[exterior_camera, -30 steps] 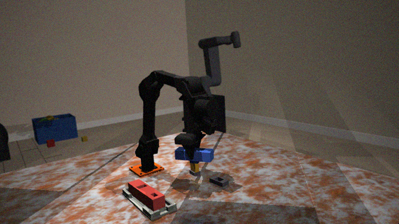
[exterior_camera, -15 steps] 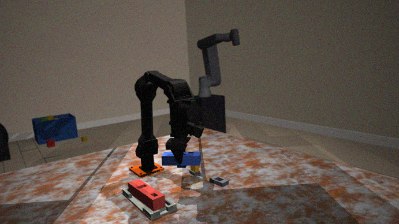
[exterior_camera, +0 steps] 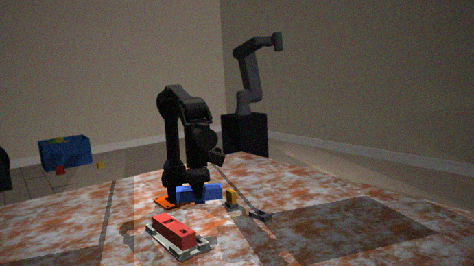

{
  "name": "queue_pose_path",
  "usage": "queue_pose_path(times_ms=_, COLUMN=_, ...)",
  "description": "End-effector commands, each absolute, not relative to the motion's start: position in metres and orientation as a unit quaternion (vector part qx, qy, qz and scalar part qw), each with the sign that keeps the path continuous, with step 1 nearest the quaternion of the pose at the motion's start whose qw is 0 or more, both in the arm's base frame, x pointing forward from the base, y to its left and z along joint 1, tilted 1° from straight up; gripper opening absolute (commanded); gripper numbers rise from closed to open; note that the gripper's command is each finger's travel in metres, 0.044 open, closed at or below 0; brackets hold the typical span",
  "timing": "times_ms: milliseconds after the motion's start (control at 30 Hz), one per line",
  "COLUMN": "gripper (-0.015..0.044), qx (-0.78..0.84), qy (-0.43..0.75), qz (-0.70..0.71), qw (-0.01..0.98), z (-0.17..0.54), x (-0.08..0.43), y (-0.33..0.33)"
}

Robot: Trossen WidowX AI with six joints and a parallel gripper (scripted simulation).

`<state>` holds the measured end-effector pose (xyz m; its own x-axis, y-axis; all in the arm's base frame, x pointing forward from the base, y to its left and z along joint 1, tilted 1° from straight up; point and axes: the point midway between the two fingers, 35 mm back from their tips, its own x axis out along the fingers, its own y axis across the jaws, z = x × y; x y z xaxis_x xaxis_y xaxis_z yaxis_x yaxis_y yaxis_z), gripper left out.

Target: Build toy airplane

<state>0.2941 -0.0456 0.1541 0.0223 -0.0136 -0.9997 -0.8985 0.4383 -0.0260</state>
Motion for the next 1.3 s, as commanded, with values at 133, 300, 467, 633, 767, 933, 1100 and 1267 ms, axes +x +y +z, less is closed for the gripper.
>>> queue_pose_path(times_ms=133, gripper=0.0000, qx=-0.424, qy=0.567, qz=0.405, qw=0.578, z=0.151, x=0.282, y=-0.068)
queue_pose_path(times_ms=300, gripper=0.0000, qx=-0.448, qy=0.550, qz=0.428, qw=0.560, z=0.148, x=0.274, y=-0.081)
queue_pose_path(times_ms=467, gripper=0.0000, qx=-0.472, qy=0.532, qz=0.451, qw=0.540, z=0.144, x=0.264, y=-0.094)
queue_pose_path(times_ms=633, gripper=0.0000, qx=-0.495, qy=0.512, qz=0.474, qw=0.518, z=0.141, x=0.254, y=-0.106)
queue_pose_path(times_ms=767, gripper=0.0000, qx=-0.513, qy=0.496, qz=0.491, qw=0.500, z=0.138, x=0.246, y=-0.116)
queue_pose_path(times_ms=933, gripper=0.0000, qx=-0.532, qy=0.477, qz=0.510, qw=0.479, z=0.135, x=0.236, y=-0.125)
queue_pose_path(times_ms=1100, gripper=0.0105, qx=-0.533, qy=0.476, qz=0.510, qw=0.479, z=0.135, x=0.236, y=-0.125)
queue_pose_path(times_ms=1267, gripper=0.0195, qx=-0.533, qy=0.476, qz=0.510, qw=0.479, z=0.135, x=0.236, y=-0.125)
